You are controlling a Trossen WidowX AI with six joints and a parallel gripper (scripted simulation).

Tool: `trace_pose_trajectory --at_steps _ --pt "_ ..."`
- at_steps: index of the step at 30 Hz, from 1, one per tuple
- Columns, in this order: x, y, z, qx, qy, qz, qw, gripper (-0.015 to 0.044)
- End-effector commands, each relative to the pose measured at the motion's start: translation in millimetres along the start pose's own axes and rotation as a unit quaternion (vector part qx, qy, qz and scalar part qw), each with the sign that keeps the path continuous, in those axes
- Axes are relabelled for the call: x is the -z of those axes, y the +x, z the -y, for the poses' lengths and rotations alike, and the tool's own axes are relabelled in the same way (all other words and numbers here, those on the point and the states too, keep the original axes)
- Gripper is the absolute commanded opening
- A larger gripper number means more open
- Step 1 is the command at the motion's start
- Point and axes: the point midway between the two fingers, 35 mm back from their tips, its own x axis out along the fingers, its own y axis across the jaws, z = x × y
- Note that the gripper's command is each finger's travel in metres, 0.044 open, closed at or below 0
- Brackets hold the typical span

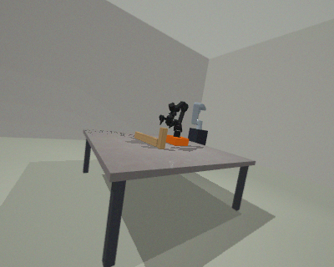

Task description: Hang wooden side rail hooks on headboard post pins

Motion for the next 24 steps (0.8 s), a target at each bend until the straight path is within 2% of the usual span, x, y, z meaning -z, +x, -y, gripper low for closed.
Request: trace_pose_trajectory --at_steps 1,24 --pt "-31.9 9.3 19.0 0.026 0.042 0.061 0.997 0.044" --pt "-36.8 10.2 21.7 0.029 0.049 0.07 0.996 0.044"
